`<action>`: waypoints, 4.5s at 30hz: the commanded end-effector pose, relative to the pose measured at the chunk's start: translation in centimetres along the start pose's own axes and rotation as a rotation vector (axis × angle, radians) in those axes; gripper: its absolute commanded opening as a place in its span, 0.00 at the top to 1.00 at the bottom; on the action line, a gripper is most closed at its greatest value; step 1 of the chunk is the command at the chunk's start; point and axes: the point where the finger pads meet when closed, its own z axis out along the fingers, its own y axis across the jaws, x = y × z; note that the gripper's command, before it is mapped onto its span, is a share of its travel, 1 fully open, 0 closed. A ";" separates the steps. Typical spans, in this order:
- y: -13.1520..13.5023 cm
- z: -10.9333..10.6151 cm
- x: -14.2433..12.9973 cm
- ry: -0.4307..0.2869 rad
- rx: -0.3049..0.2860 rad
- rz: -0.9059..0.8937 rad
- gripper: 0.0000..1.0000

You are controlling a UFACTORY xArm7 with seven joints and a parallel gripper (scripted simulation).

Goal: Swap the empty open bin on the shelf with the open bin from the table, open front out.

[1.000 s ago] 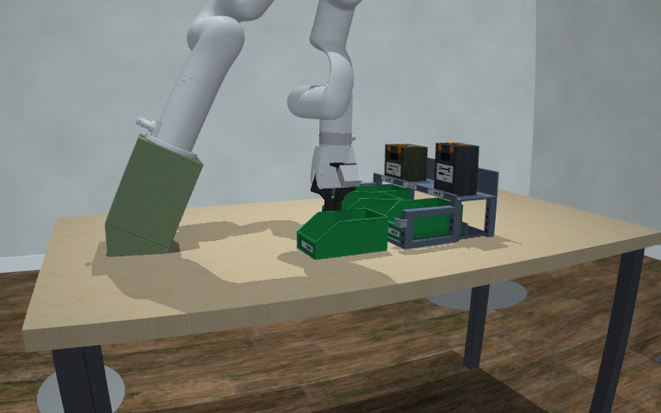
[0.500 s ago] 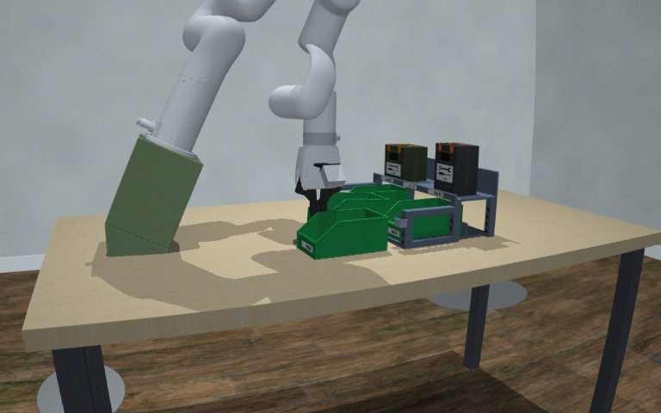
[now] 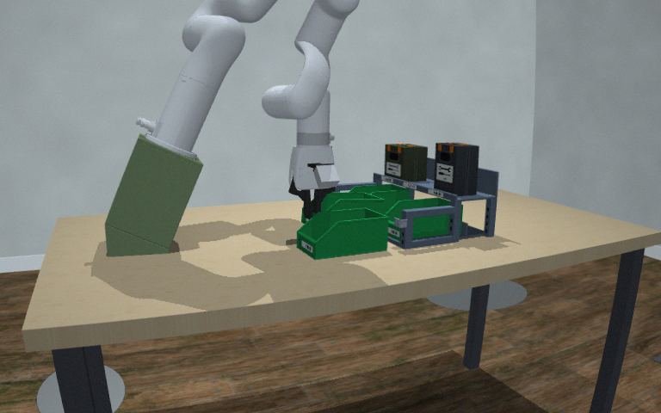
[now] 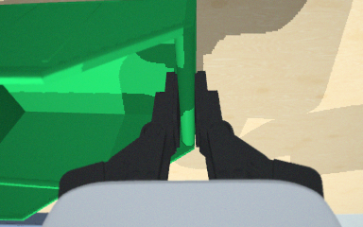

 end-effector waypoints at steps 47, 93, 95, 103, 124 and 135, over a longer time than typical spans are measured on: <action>2.5 0.0 0.0 0.000 0.001 0.000 1.00; 3.8 0.8 0.0 0.000 0.001 0.000 1.00; 3.8 0.8 0.0 0.000 0.001 0.000 1.00; 3.8 1.7 0.0 0.000 0.001 0.000 1.00; 3.8 2.0 0.0 0.000 0.001 0.000 0.05; 3.8 2.0 0.0 0.000 0.001 0.000 0.05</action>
